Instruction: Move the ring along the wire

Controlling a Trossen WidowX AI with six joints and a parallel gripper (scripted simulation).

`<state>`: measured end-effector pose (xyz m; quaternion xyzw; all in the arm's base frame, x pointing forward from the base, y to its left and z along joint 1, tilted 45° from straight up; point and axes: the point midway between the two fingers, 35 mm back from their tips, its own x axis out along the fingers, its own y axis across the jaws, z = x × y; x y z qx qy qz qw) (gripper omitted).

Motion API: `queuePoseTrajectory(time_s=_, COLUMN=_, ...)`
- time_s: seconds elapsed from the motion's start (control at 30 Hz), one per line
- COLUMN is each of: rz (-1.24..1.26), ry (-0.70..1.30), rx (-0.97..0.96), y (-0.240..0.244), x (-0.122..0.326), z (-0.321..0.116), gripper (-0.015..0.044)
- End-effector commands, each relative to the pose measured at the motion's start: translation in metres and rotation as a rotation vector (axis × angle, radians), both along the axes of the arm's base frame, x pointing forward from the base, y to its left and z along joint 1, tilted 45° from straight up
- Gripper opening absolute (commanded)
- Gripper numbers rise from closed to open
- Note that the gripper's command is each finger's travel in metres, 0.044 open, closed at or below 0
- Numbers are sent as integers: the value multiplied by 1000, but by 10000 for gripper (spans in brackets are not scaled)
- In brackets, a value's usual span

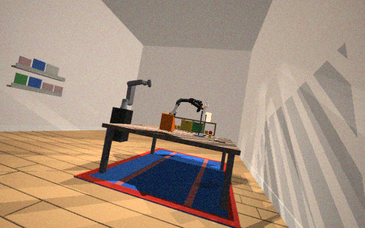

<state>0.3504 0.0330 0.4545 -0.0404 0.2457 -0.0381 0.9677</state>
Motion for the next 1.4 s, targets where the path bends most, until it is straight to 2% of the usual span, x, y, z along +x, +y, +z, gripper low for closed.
queuePoseTrajectory(time_s=0.0, rz=-2, ry=-20, rx=47, y=0, x=-4, z=4, gripper=-150)
queuePoseTrajectory(time_s=1.37, rz=18, ry=-104, rx=544, y=14, x=-1, z=4, gripper=-150)
